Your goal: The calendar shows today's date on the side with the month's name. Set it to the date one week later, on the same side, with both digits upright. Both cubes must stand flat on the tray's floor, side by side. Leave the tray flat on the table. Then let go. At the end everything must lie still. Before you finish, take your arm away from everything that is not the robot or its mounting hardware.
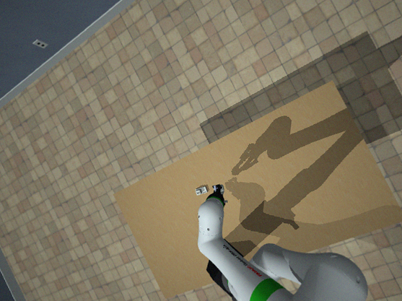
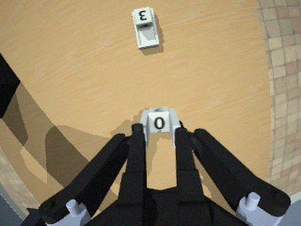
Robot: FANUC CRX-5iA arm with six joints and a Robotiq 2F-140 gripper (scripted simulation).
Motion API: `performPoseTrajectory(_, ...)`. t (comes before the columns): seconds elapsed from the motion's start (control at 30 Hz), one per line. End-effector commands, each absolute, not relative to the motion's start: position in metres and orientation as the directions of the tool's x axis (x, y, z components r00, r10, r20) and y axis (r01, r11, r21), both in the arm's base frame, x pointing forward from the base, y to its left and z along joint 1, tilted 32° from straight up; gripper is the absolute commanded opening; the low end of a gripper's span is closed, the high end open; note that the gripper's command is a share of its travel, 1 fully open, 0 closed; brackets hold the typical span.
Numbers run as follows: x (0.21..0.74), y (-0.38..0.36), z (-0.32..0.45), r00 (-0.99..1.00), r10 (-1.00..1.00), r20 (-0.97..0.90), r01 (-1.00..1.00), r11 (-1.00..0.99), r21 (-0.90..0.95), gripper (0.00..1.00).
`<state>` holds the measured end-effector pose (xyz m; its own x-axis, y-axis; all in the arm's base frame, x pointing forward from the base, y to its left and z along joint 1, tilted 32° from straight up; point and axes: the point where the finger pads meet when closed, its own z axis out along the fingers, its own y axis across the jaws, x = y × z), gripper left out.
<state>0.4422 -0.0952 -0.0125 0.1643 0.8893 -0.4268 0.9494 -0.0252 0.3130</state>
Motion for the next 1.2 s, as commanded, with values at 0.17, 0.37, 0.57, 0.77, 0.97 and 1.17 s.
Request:
performPoseTrajectory(0.17, 0.443, -0.089, -0.016, -0.051, 0.873, -0.485, 0.962, 0.173, 0.210, 0.16)
performPoseTrajectory(0.37, 0.444, -0.083, -0.019, -0.274, 0.809, -0.521, 0.924, 0.372, 0.091, 0.16)
performPoseTrajectory(0.57, 0.444, -0.079, -0.021, -0.401, 0.748, -0.528, 0.876, 0.482, 0.017, 0.16)
performPoseTrajectory(0.77, 0.445, -0.072, -0.025, -0.617, 0.596, -0.514, 0.740, 0.661, -0.122, 0.16)
performPoseTrajectory(0.97, 0.445, -0.066, -0.028, -0.762, 0.440, -0.476, 0.590, 0.774, -0.229, 0.16)
performPoseTrajectory(1.17, 0.445, -0.062, -0.030, -0.850, 0.304, -0.431, 0.454, 0.837, -0.306, 0.16)
